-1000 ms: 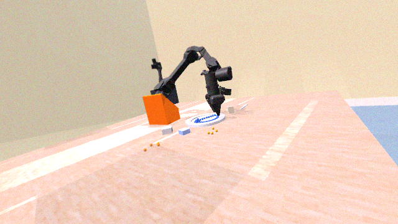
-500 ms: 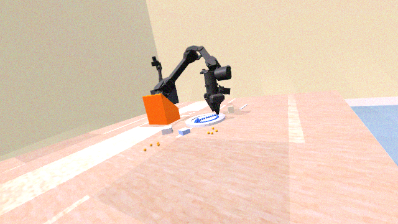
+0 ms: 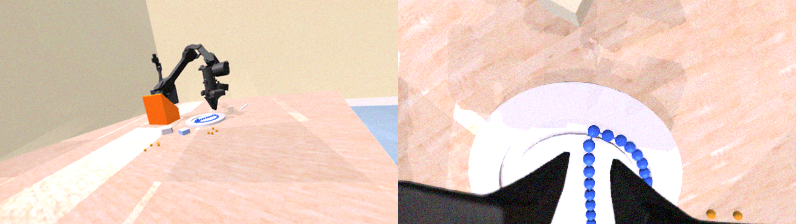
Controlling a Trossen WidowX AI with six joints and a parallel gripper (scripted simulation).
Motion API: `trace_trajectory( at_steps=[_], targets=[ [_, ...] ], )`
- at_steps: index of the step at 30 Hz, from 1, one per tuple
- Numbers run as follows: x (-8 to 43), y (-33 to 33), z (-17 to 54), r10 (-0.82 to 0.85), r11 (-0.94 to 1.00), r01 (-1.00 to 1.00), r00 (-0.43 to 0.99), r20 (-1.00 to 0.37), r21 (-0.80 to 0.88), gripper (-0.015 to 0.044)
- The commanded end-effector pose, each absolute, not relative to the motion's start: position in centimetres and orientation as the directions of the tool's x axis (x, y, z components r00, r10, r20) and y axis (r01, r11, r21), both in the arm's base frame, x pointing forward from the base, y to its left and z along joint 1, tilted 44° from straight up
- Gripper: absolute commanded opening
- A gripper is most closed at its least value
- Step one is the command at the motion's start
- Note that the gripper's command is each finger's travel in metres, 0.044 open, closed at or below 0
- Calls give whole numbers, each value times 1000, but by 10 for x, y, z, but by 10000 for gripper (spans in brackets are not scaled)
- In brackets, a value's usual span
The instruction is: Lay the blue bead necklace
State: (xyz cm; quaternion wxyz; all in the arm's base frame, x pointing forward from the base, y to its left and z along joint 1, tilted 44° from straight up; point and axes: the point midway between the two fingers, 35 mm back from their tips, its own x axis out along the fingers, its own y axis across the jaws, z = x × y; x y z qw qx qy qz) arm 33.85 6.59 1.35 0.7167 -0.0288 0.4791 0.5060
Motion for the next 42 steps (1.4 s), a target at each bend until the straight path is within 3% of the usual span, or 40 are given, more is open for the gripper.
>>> trace_trajectory(
  at_steps=[1,28,33,42],
  targets=[
    [338,65,14,698,488,-751,30,-716,444,120],
    [337,87,-10,698,487,-748,24,-716,450,120],
    [339,86,-8,696,485,-754,26,-718,443,0],
    [339,86,-8,696,485,-754,26,-718,443,0]
  ],
)
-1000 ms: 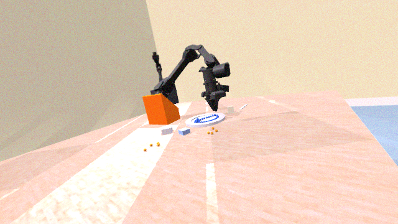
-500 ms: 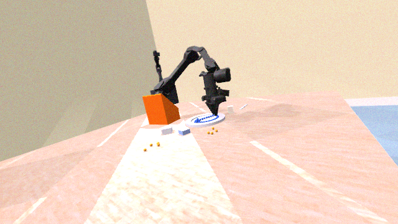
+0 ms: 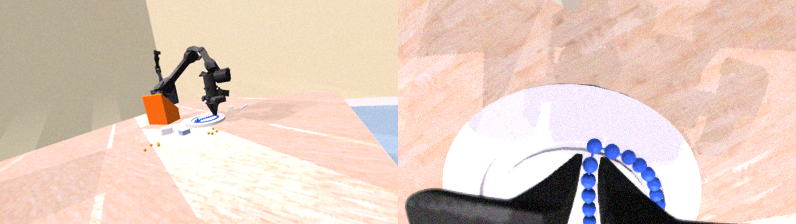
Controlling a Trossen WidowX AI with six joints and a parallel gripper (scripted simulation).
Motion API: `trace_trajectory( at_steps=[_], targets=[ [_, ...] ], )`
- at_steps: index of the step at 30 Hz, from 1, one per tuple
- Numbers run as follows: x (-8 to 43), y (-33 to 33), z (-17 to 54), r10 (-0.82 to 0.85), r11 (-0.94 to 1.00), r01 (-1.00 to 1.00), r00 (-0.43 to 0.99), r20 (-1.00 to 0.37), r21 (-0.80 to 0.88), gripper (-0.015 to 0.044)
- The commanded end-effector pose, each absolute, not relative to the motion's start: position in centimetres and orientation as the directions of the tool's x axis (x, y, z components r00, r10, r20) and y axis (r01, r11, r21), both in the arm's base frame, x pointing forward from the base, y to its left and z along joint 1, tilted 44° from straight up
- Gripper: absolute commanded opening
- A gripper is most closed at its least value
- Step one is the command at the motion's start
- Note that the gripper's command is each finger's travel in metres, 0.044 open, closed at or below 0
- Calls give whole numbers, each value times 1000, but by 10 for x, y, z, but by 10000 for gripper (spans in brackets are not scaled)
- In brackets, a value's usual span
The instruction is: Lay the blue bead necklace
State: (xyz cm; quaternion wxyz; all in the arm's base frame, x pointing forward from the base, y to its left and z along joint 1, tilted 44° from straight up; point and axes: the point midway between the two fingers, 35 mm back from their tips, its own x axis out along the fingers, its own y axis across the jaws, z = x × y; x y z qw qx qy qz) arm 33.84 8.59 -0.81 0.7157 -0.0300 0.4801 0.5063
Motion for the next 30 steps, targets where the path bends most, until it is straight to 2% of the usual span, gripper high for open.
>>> trace_trajectory(
  at_steps=[1,30],
  targets=[
    [339,86,-8,696,485,-754,26,-718,443,0],
    [337,91,5,698,487,-748,24,-716,450,0]
  ],
)
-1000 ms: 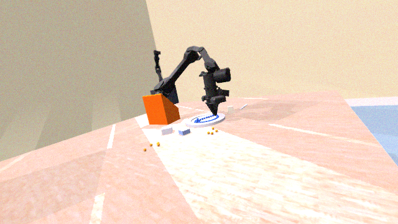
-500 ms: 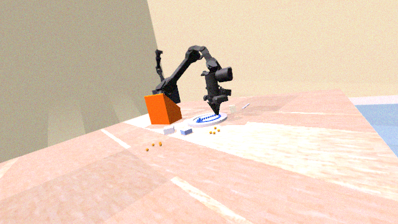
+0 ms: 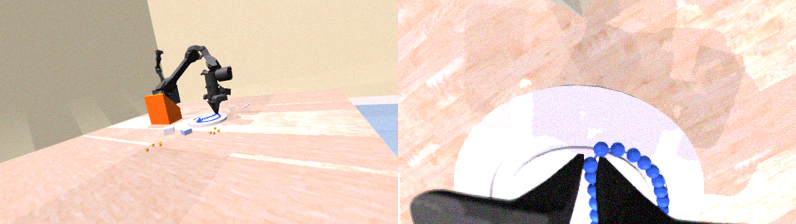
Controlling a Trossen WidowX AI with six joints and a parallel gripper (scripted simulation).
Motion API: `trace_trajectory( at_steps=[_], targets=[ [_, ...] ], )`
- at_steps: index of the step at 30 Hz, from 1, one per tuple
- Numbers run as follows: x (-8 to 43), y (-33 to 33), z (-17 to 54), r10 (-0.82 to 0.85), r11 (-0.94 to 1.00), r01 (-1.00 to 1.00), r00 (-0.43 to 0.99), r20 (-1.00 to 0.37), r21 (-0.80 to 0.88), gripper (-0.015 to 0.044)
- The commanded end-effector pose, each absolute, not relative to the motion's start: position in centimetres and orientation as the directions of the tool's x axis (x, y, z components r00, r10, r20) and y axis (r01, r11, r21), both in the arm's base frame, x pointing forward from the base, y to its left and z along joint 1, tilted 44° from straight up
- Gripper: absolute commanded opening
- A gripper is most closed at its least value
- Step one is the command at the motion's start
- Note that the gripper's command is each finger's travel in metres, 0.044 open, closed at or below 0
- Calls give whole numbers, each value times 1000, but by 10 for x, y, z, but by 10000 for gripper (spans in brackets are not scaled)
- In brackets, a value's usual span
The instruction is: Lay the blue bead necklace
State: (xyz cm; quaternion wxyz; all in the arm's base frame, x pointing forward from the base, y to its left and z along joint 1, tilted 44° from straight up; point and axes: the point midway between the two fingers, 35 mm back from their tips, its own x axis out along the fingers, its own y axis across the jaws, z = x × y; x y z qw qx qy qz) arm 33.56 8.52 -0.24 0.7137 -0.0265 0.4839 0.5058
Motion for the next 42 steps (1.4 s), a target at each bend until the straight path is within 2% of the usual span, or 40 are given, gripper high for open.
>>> trace_trajectory(
  at_steps=[1,15,32,42],
  targets=[
    [337,92,7,698,487,-748,24,-716,450,0],
    [337,98,1,698,487,-748,24,-715,451,0],
    [337,95,4,697,487,-749,23,-717,449,440],
    [337,93,7,698,487,-748,24,-716,450,440]
  ],
)
